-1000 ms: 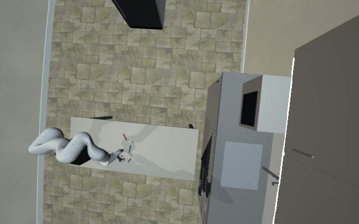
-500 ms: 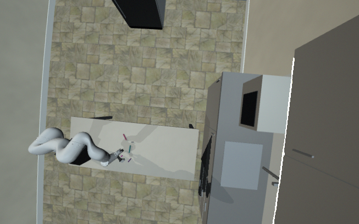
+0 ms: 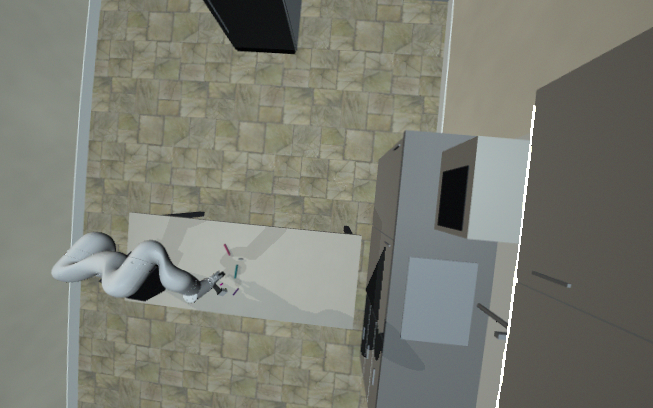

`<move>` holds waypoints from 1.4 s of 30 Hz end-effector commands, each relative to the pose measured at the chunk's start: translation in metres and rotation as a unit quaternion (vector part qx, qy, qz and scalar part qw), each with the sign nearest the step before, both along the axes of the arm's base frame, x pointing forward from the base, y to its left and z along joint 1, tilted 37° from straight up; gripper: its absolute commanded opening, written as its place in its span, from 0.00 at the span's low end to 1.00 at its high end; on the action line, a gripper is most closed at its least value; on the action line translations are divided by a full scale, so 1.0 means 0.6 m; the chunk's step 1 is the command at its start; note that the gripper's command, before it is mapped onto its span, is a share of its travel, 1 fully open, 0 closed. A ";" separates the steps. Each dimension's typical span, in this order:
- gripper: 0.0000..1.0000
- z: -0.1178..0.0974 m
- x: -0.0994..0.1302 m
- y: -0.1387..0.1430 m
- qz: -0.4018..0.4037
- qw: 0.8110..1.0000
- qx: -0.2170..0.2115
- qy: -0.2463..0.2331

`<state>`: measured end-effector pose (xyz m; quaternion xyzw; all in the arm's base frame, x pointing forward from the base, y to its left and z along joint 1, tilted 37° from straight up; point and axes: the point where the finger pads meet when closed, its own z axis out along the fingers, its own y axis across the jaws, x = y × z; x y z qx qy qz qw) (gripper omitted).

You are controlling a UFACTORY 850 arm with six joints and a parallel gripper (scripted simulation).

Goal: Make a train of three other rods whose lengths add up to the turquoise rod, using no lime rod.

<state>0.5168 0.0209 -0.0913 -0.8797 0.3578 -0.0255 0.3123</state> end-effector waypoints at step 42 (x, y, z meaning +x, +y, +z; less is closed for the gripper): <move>0.04 -0.016 0.006 0.010 0.000 1.000 0.000 0.000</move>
